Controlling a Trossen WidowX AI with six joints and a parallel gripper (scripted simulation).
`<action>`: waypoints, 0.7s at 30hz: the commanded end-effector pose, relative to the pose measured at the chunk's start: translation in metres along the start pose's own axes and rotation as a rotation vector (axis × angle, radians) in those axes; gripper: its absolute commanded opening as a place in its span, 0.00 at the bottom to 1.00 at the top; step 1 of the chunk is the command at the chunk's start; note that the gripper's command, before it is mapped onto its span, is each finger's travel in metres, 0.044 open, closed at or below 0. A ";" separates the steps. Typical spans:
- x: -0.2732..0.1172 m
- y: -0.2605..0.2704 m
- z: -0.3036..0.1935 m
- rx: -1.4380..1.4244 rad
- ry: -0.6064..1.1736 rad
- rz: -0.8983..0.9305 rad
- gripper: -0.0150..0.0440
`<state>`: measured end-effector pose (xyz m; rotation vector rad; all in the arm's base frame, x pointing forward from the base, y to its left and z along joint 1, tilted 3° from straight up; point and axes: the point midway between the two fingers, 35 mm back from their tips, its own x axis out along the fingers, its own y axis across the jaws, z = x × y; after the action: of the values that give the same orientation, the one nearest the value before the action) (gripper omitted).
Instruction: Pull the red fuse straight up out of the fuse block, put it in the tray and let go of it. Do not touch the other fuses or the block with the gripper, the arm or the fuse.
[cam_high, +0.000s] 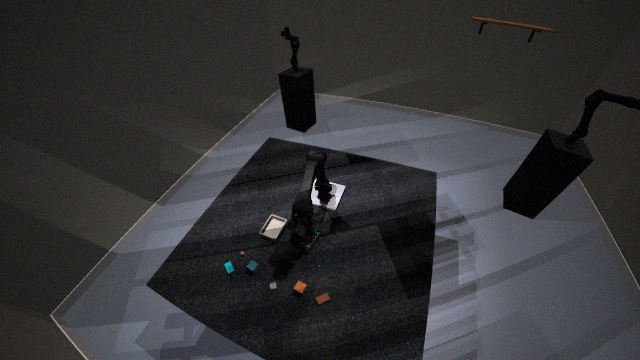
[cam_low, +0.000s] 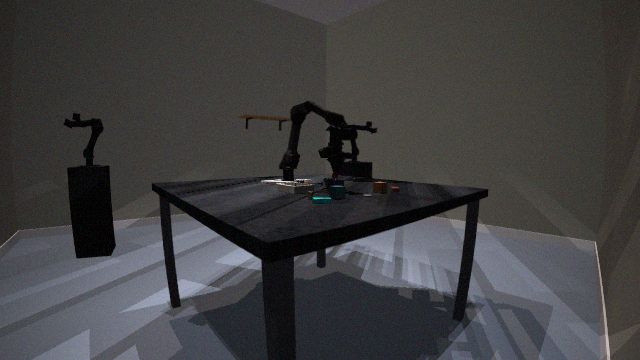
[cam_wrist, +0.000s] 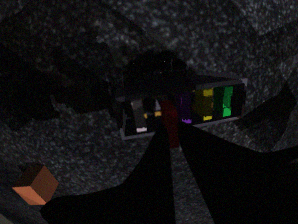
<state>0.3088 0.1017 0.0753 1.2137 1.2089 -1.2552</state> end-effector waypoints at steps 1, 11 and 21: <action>-0.004 0.001 0.000 -0.002 -0.002 0.006 0.25; -0.008 0.001 0.000 -0.003 -0.003 0.006 0.25; -0.023 0.001 0.000 -0.003 -0.003 0.006 0.25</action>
<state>0.3087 0.1017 0.0915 1.2125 1.2097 -1.2568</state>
